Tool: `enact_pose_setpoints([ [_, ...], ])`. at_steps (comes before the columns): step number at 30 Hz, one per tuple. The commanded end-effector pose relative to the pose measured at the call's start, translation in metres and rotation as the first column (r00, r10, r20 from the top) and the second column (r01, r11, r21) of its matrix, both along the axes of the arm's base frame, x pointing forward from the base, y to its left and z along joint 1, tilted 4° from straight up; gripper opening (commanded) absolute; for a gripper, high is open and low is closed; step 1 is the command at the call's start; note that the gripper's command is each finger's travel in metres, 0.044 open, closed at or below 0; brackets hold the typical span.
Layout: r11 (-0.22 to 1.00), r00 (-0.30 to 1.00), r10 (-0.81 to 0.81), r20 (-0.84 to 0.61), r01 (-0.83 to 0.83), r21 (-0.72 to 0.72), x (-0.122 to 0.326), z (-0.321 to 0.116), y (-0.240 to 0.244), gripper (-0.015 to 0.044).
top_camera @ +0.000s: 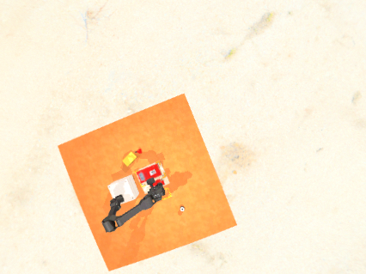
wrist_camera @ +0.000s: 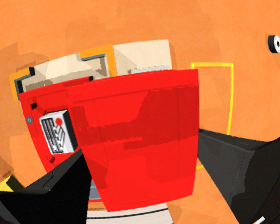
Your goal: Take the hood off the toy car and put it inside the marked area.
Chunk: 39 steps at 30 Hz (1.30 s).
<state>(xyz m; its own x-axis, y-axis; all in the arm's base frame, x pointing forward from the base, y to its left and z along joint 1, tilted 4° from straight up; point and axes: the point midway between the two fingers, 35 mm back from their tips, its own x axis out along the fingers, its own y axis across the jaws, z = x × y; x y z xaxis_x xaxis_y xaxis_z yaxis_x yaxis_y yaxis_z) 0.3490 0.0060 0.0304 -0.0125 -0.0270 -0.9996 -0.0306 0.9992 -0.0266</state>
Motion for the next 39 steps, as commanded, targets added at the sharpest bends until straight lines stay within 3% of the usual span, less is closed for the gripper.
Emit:
enact_pose_setpoints([
  [1,1.0,1.0,0.003,-0.009,-0.003,-0.005,-0.004,0.0,-0.019,0.0],
  [26,1.0,1.0,0.001,-0.016,-0.001,-0.018,-0.038,0.008,-0.134,0.0],
  [39,1.0,1.0,0.001,-0.016,-0.001,-0.019,-0.039,0.002,-0.137,0.0],
])
